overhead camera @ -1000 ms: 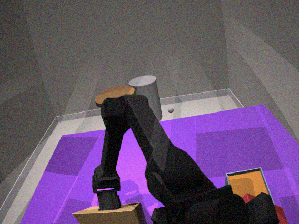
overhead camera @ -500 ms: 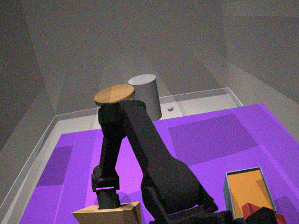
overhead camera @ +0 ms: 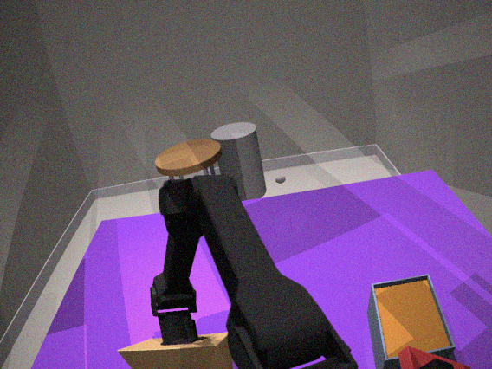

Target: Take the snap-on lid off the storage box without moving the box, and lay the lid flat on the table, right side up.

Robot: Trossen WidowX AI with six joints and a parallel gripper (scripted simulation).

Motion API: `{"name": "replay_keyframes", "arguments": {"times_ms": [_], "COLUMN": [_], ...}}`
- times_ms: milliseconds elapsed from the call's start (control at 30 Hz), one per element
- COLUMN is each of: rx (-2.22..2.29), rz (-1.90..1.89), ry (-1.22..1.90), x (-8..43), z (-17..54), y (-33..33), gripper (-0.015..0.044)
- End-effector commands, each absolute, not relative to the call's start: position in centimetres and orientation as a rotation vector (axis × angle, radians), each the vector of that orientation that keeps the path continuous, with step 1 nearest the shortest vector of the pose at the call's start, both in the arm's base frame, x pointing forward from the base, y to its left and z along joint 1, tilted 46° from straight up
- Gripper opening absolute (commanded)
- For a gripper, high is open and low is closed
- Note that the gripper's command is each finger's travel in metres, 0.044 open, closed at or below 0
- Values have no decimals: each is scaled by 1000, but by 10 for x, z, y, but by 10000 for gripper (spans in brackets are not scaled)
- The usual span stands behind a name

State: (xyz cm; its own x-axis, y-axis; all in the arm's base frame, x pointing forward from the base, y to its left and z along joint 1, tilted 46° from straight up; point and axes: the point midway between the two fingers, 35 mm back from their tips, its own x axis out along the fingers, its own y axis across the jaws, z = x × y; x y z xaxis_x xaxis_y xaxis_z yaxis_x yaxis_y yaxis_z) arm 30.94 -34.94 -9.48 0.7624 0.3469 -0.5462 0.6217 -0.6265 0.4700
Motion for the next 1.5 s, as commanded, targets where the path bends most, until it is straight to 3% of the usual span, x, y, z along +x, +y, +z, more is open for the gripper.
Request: {"name": "replay_keyframes", "arguments": {"times_ms": [0, 1467], "rx": [2290, 2291], "rz": [-529, -528], "ry": [716, 716], "x": [310, 312], "z": [-96, -122], "y": [-346, -317], "gripper": [0, 0]}}
